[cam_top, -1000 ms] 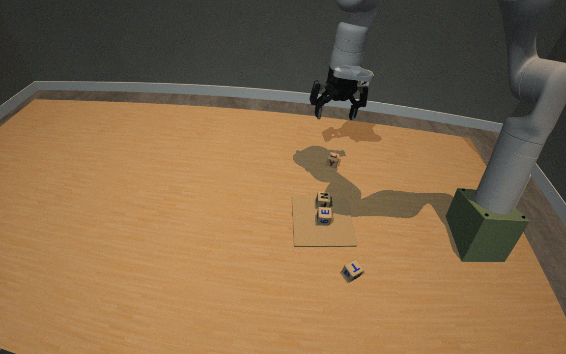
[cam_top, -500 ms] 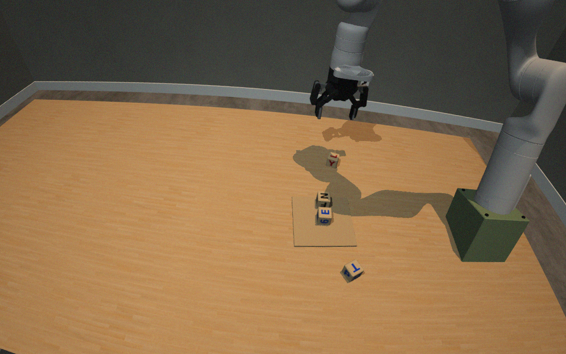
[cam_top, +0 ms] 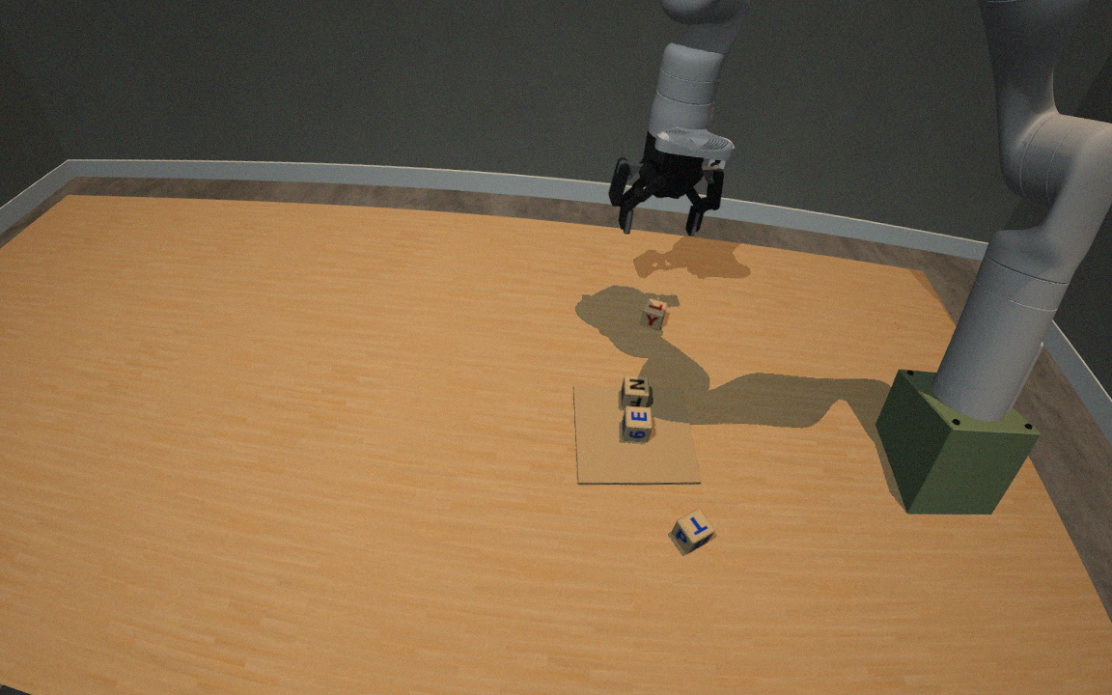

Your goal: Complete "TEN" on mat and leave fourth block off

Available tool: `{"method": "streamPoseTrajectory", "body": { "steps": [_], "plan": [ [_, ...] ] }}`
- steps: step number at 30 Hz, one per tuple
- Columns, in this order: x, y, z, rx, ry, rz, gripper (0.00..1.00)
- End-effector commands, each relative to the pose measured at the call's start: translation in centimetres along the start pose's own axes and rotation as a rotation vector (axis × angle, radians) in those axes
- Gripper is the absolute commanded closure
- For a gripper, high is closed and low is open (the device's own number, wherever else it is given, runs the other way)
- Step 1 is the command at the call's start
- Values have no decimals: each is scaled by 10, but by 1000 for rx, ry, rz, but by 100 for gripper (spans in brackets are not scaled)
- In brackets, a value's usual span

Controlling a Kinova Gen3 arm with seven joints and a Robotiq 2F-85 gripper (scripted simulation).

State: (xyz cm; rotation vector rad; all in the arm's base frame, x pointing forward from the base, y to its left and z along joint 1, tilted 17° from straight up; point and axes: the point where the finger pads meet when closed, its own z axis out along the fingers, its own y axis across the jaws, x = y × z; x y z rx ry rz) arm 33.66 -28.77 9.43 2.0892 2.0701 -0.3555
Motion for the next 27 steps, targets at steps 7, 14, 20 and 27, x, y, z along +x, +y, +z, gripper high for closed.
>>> {"method": "streamPoseTrajectory", "body": {
  "steps": [7,14,20,27],
  "plan": [
    [0,0,0,-1,0,0,0],
    [0,0,0,-1,0,0,0],
    [3,2,-1,-1,1,-19,0],
    [68,30,-4,0,21,-341,0]
  ]
}}
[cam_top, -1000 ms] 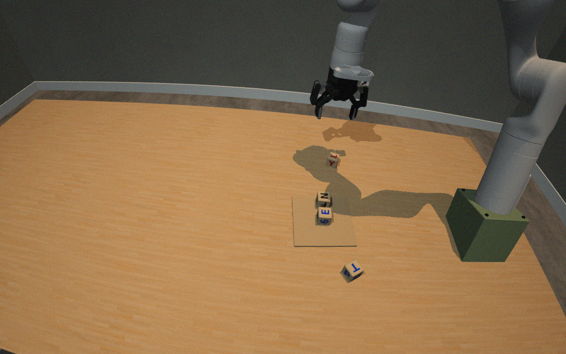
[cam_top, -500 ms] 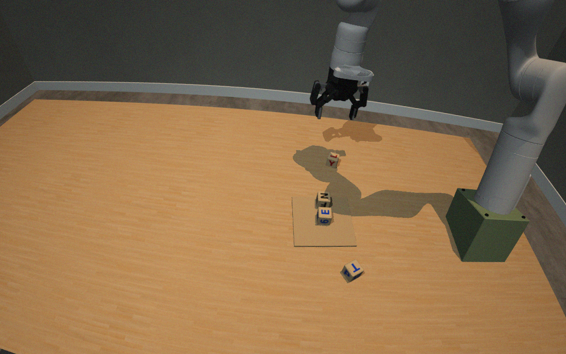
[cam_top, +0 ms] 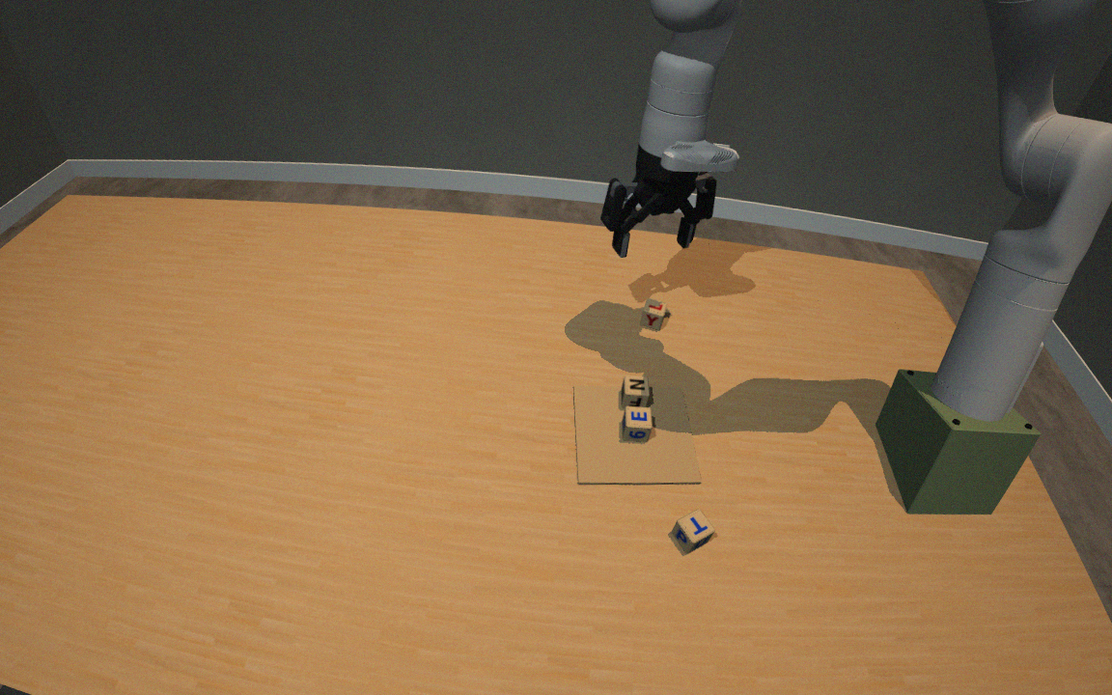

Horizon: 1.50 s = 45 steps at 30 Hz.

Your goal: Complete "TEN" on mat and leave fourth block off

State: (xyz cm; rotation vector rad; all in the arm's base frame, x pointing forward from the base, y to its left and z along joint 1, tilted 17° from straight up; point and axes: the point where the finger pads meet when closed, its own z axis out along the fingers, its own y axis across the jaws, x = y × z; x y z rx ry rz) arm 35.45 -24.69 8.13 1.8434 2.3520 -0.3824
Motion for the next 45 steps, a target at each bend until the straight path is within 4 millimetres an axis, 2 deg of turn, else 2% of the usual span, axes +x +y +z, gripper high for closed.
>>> {"method": "streamPoseTrajectory", "body": {
  "steps": [1,5,7,8,18,22,24,25,34,37,45],
  "plan": [
    [30,24,-4,-8,4,-139,0],
    [66,45,-6,-7,11,-335,0],
    [66,45,-6,-7,11,-335,0],
    [86,54,-7,-6,13,-443,0],
    [178,85,-14,-3,14,-922,0],
    [216,91,-17,-1,10,-1118,0],
    [216,91,-17,-1,10,-1118,0],
    [237,93,-19,1,6,-1227,0],
    [319,91,-25,9,-15,-1654,0],
    [333,90,-26,11,-20,-1725,0],
    [334,90,-26,11,-20,-1731,0]
  ]
}}
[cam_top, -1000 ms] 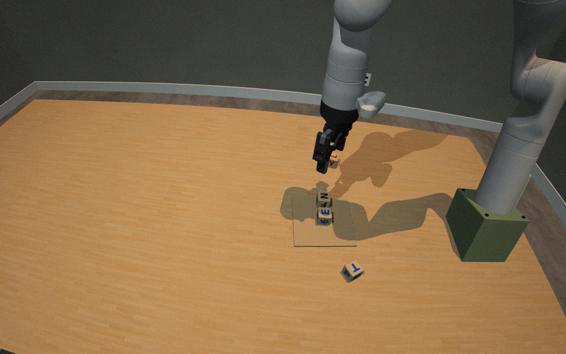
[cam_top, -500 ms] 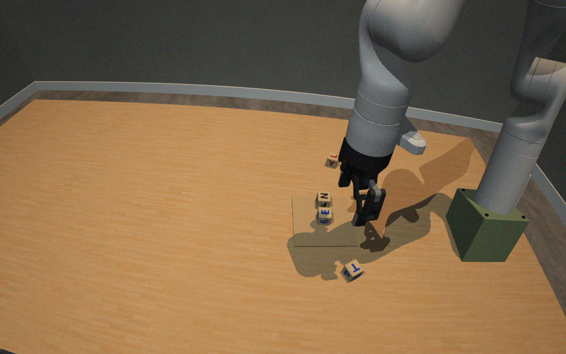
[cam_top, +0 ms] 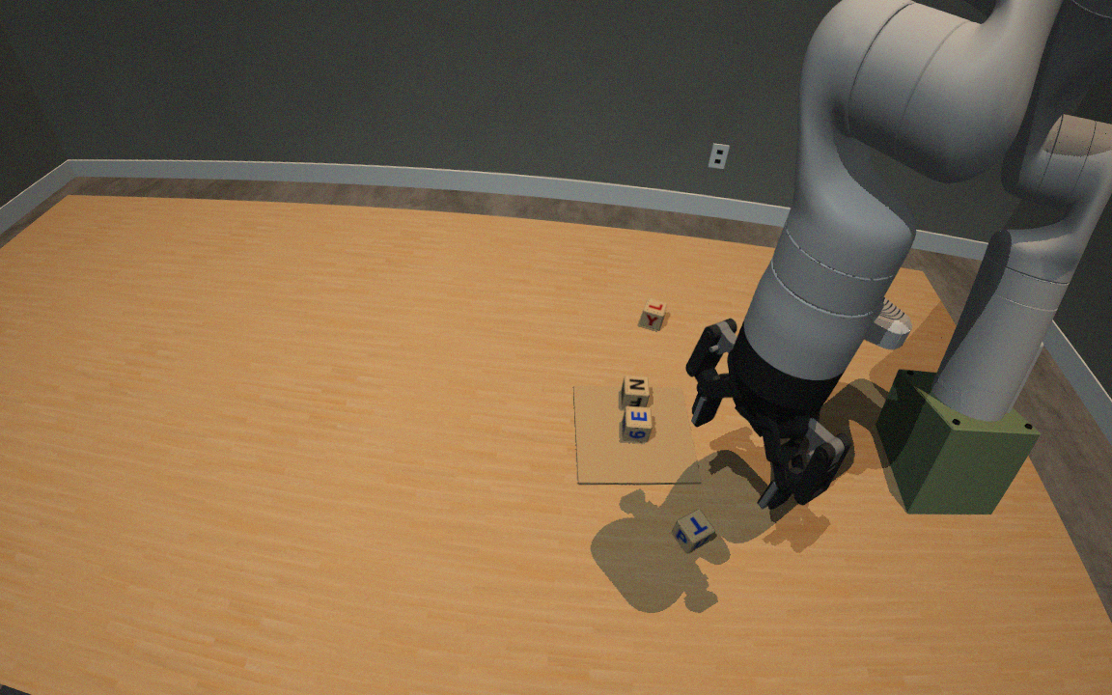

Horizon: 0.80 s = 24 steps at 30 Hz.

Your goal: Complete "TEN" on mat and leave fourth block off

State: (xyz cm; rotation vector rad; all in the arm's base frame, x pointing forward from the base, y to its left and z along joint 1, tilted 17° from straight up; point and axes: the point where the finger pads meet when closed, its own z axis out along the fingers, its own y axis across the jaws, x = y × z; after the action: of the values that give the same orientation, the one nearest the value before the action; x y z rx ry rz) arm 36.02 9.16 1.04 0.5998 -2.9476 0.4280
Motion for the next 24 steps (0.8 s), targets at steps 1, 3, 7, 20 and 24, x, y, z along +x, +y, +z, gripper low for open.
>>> {"method": "streamPoseTrajectory", "body": {
  "steps": [1,3,7,20,24],
  "plan": [
    [-1,1,-1,0,-2,-2,0],
    [-1,1,-1,0,-2,-2,0],
    [-1,1,-1,0,-2,-2,0],
    [1,1,44,-1,-1,-1,0],
    [1,1,44,-1,-1,-1,33]
  ]
}}
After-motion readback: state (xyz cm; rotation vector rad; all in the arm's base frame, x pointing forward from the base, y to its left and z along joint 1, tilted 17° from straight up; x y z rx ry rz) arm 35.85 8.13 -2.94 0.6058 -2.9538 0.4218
